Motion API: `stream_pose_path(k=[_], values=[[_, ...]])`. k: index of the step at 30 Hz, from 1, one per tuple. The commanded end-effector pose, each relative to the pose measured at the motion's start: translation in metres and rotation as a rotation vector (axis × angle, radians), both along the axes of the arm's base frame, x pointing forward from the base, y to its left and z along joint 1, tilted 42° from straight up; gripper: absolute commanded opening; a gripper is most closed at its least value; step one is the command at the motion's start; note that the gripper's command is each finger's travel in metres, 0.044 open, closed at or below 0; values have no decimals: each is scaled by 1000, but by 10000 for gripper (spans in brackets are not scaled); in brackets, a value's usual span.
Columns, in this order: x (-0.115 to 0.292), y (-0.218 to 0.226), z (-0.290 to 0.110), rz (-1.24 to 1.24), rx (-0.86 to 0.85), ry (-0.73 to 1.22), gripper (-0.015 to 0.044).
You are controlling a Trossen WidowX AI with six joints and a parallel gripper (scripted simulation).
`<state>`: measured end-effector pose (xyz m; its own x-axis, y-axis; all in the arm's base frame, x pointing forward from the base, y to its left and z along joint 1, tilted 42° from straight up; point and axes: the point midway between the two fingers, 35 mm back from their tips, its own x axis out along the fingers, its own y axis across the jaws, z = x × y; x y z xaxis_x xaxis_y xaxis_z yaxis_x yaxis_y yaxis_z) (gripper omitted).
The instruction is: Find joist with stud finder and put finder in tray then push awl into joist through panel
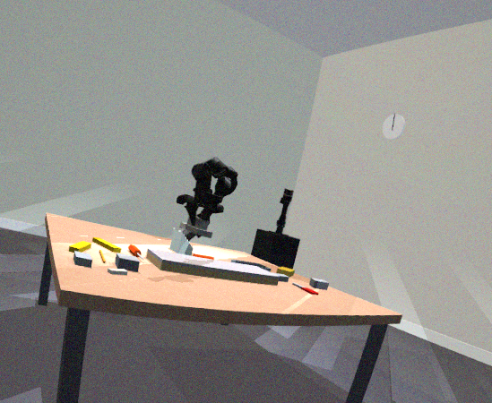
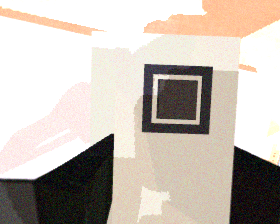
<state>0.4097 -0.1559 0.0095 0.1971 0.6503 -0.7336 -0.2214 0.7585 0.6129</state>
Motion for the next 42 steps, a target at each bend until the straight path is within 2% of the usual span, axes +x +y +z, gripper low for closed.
stream_pose_path(k=[1,21,42], values=[[5,23,28,52,-10,-58,0],[-6,138,124,304,-27,-265,0],[-72,245,203,572,0,-491,0]])
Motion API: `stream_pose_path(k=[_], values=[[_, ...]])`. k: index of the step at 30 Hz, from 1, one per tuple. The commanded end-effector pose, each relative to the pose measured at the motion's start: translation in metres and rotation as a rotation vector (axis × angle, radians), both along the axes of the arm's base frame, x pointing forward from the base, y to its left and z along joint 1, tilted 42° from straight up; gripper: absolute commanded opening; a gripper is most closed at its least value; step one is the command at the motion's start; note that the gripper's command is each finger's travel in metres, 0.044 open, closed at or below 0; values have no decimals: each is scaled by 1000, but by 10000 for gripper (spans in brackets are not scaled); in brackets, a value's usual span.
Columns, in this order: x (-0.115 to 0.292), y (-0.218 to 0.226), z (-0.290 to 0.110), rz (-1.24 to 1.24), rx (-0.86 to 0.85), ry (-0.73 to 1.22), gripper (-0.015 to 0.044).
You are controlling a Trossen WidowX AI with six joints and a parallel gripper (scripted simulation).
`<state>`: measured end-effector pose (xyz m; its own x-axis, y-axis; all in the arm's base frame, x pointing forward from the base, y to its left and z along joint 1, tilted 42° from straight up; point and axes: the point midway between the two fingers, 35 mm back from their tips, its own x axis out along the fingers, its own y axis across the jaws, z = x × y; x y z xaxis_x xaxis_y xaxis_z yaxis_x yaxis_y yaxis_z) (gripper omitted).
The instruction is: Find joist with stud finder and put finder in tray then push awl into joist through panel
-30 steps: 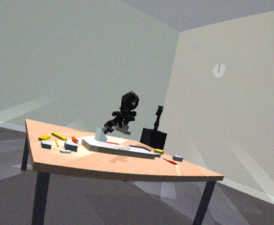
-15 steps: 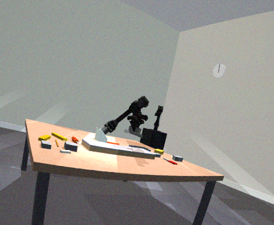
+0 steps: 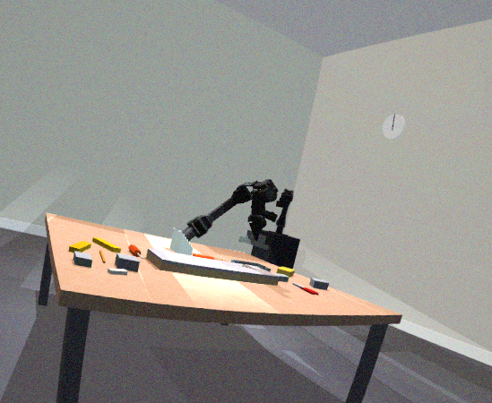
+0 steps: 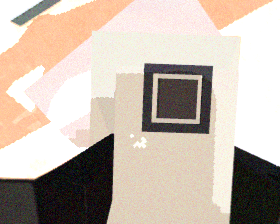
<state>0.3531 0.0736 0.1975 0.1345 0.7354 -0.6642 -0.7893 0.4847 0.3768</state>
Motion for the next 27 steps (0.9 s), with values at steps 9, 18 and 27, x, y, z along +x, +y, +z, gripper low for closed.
stream_pose_path(k=[9,18,27], values=[[-58,52,40,167,38,-141,0],[-105,80,59,288,71,-231,0],[-155,99,73,410,113,-318,0]])
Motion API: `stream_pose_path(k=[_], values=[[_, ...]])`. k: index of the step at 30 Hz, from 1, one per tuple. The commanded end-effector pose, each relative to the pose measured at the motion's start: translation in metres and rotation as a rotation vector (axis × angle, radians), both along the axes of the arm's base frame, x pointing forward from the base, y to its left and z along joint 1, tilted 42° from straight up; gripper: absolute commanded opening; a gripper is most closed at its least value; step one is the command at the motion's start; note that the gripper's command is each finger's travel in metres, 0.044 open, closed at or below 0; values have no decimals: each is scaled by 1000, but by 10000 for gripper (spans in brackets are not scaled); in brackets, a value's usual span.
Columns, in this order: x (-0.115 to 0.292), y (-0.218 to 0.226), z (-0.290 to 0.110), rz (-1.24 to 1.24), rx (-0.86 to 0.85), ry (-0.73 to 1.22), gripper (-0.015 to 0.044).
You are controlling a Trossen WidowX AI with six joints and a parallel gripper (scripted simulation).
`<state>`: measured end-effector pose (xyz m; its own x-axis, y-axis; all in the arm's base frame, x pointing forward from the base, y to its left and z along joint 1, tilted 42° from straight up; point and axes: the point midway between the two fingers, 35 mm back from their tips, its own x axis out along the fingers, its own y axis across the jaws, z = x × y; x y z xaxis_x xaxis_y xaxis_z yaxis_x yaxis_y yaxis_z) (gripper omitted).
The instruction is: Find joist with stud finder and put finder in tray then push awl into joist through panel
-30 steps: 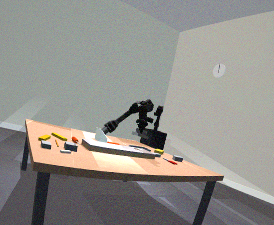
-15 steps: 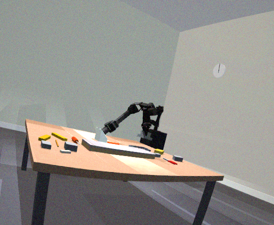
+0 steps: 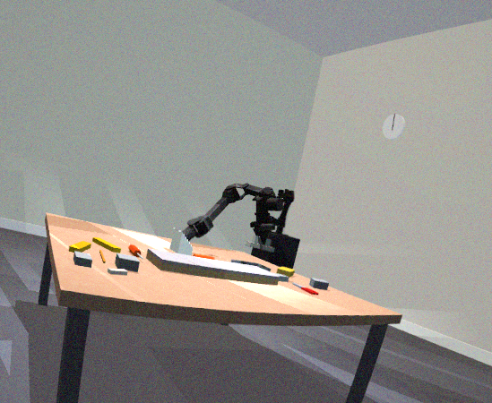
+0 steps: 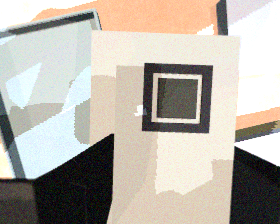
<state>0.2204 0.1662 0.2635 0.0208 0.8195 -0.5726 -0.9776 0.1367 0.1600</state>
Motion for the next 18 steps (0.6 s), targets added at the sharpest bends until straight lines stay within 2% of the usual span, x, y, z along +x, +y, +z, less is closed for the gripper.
stream_pose_path(k=[1,10,18], values=[[-28,8,8,65,30,-53,0],[-78,18,15,188,78,-133,0],[-81,20,13,199,79,-139,0]])
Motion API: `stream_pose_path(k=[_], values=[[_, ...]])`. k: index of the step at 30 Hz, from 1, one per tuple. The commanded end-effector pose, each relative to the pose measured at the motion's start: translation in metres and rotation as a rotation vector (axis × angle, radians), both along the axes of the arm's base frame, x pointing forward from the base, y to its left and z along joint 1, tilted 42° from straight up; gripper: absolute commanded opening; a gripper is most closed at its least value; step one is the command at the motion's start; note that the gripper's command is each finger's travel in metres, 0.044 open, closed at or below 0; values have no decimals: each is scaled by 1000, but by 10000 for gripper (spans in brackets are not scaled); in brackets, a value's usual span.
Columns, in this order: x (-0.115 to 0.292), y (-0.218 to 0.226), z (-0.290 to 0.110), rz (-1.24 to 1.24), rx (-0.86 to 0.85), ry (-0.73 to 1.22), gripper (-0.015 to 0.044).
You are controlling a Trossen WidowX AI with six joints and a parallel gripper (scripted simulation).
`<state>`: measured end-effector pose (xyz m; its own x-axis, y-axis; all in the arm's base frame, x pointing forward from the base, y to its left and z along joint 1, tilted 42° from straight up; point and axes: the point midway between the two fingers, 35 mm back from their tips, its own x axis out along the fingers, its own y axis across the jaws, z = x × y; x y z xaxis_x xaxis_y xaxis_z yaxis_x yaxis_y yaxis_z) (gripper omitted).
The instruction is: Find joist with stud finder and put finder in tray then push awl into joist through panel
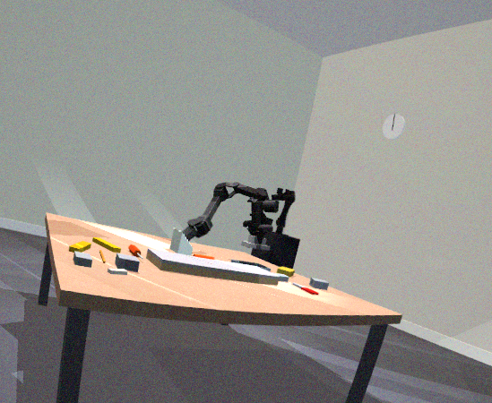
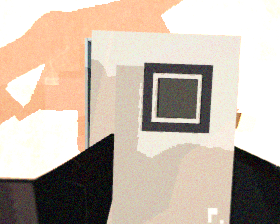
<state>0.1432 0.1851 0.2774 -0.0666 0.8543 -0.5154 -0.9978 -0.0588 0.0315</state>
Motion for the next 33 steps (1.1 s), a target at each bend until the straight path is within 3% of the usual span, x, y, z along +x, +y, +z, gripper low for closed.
stream_pose_path(k=[1,33], values=[[-3,2,-2,10,6,-7,0],[-1,32,-35,23,-15,-15,0]])
